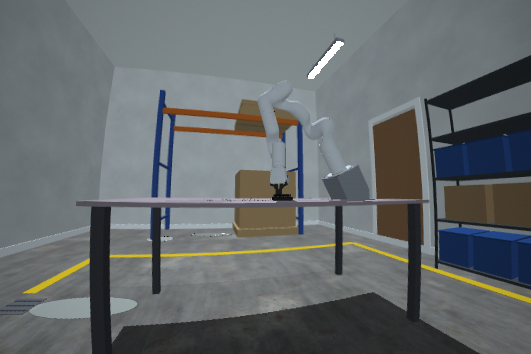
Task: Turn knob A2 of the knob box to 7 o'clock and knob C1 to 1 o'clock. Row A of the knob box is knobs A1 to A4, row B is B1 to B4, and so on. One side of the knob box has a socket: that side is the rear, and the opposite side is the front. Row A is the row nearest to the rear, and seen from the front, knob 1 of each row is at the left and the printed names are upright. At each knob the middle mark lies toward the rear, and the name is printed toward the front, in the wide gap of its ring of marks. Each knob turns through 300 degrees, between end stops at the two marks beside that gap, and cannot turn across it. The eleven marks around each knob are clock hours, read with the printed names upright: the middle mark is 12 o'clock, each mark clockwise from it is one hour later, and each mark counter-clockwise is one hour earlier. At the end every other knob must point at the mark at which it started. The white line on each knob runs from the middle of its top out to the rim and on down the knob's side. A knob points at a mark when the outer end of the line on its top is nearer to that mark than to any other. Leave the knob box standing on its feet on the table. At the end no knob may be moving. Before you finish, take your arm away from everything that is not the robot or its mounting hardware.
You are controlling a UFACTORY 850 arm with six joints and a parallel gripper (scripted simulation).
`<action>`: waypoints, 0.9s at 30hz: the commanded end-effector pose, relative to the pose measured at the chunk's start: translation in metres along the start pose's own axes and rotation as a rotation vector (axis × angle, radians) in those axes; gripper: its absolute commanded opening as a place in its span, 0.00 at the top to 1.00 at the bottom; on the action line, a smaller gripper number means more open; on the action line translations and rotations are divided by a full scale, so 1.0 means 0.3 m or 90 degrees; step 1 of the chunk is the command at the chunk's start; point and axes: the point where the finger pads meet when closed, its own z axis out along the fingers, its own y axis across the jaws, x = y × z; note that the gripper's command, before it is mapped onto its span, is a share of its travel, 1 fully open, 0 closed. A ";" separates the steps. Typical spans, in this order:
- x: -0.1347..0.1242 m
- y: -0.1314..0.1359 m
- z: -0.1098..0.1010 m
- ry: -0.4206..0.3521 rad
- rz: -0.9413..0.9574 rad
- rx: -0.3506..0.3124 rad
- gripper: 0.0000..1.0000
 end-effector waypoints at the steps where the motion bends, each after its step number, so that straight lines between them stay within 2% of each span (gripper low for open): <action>1: -0.002 -0.001 -0.001 0.013 -0.073 0.007 0.92; 12: -0.002 -0.001 -0.001 0.014 -0.223 0.005 0.92; 27: -0.002 -0.001 -0.001 0.014 -0.335 0.004 0.92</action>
